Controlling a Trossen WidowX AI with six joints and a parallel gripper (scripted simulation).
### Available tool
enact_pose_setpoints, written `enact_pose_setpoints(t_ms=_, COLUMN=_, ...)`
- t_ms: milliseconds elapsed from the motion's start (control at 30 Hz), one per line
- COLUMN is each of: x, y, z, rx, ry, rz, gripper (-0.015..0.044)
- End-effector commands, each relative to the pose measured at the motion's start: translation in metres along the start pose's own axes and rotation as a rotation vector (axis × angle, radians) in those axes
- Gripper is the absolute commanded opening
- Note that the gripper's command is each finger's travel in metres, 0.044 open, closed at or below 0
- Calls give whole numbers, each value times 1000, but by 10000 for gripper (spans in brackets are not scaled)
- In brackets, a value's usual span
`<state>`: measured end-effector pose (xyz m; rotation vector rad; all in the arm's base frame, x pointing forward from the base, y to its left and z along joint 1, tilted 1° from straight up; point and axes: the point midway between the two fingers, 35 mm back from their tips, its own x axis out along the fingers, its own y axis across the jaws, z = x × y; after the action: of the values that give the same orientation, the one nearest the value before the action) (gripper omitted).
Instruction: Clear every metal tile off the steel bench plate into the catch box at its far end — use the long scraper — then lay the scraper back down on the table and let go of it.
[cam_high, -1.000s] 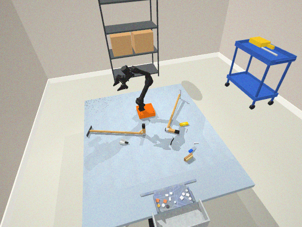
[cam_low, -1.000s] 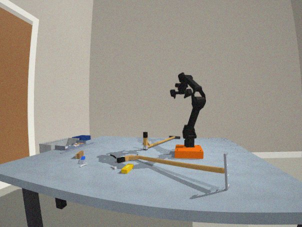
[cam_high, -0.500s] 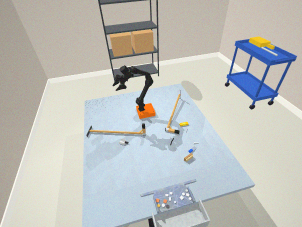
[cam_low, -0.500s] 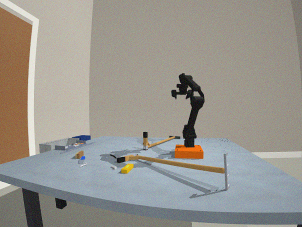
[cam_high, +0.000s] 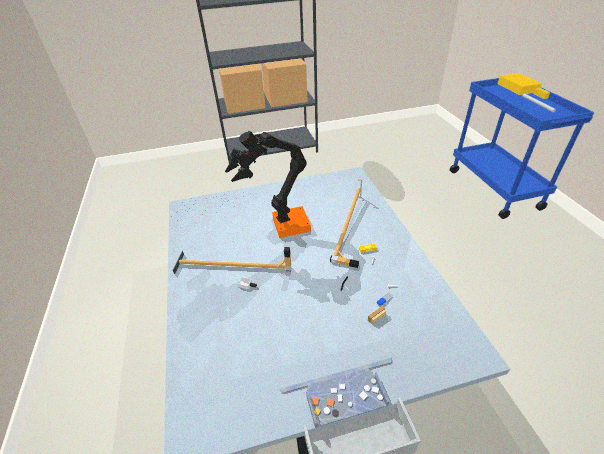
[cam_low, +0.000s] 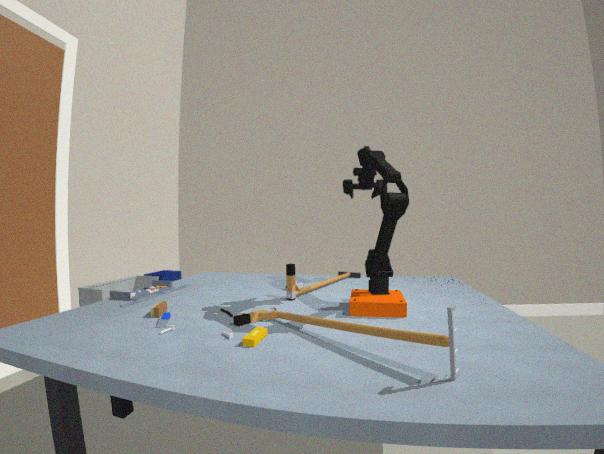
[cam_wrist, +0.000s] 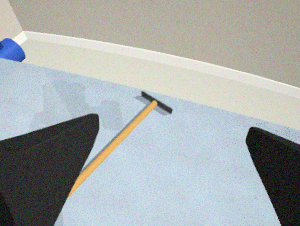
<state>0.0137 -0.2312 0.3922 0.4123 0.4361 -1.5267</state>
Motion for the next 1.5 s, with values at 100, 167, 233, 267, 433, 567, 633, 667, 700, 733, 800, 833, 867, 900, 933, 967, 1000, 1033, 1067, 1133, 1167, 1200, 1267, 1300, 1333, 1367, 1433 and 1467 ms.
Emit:
enact_pose_setpoints(t_ms=100, x=0, y=-1, z=-1, rx=5, ry=4, rz=-4, gripper=440)
enact_pose_setpoints(t_ms=167, x=0, y=-1, z=-1, rx=5, ry=4, rz=-4, gripper=440)
enact_pose_setpoints(t_ms=233, x=0, y=0, z=-1, rx=2, ry=3, rz=-2, gripper=440)
enact_pose_setpoints(t_ms=267, x=0, y=1, z=-1, rx=-7, ry=1, rz=4, gripper=440)
enact_pose_setpoints(t_ms=433, x=-7, y=15, z=0, rx=-96, ry=-23, rz=60, gripper=440)
enact_pose_setpoints(t_ms=567, x=-13, y=26, z=1, rx=-169, ry=-44, rz=105, gripper=440)
enact_pose_setpoints(t_ms=633, x=-16, y=31, z=1, rx=-205, ry=-56, rz=128, gripper=440)
enact_pose_setpoints(t_ms=667, x=-17, y=34, z=1, rx=-223, ry=-62, rz=139, gripper=440)
enact_pose_setpoints(t_ms=700, x=-19, y=36, z=1, rx=-241, ry=-68, rz=151, gripper=440)
enact_pose_setpoints(t_ms=733, x=-21, y=39, z=1, rx=-259, ry=-74, rz=162, gripper=440)
enact_pose_setpoints(t_ms=800, x=-24, y=44, z=1, rx=-294, ry=-87, rz=184, gripper=440)
enact_pose_setpoints(t_ms=833, x=-26, y=46, z=1, rx=-312, ry=-94, rz=195, gripper=440)
enact_pose_setpoints(t_ms=867, x=-27, y=48, z=1, rx=-329, ry=-101, rz=206, gripper=440)
enact_pose_setpoints(t_ms=900, x=-29, y=51, z=1, rx=-347, ry=-108, rz=217, gripper=440)
enact_pose_setpoints(t_ms=933, x=-31, y=53, z=0, rx=-364, ry=-115, rz=229, gripper=440)
enact_pose_setpoints(t_ms=967, x=-33, y=55, z=0, rx=-382, ry=-122, rz=239, gripper=440)
enact_pose_setpoints(t_ms=1000, x=-35, y=58, z=0, rx=-399, ry=-130, rz=250, gripper=440)
enact_pose_setpoints(t_ms=1033, x=-37, y=60, z=0, rx=-416, ry=-137, rz=261, gripper=440)
enact_pose_setpoints(t_ms=1067, x=-38, y=62, z=0, rx=-434, ry=-145, rz=272, gripper=440)
enact_pose_setpoints(t_ms=1133, x=-42, y=67, z=-1, rx=-468, ry=-160, rz=294, gripper=440)
enact_pose_setpoints(t_ms=1167, x=-44, y=69, z=-1, rx=-485, ry=-169, rz=304, gripper=440)
enact_pose_setpoints(t_ms=1200, x=-46, y=71, z=-1, rx=-502, ry=-177, rz=315, gripper=440)
enact_pose_setpoints(t_ms=1267, x=-50, y=75, z=-2, rx=-536, ry=-194, rz=336, gripper=440)
enact_pose_setpoints(t_ms=1300, x=-52, y=77, z=-2, rx=-552, ry=-202, rz=347, gripper=440)
enact_pose_setpoints(t_ms=1333, x=-54, y=79, z=-3, rx=-569, ry=-211, rz=358, gripper=440)
enact_pose_setpoints(t_ms=1367, x=-56, y=81, z=-3, rx=-585, ry=-220, rz=368, gripper=440)
enact_pose_setpoints(t_ms=1433, x=-61, y=84, z=-4, rx=-618, ry=-238, rz=389, gripper=440)
enact_pose_setpoints(t_ms=1467, x=-63, y=86, z=-4, rx=-635, ry=-248, rz=399, gripper=440)
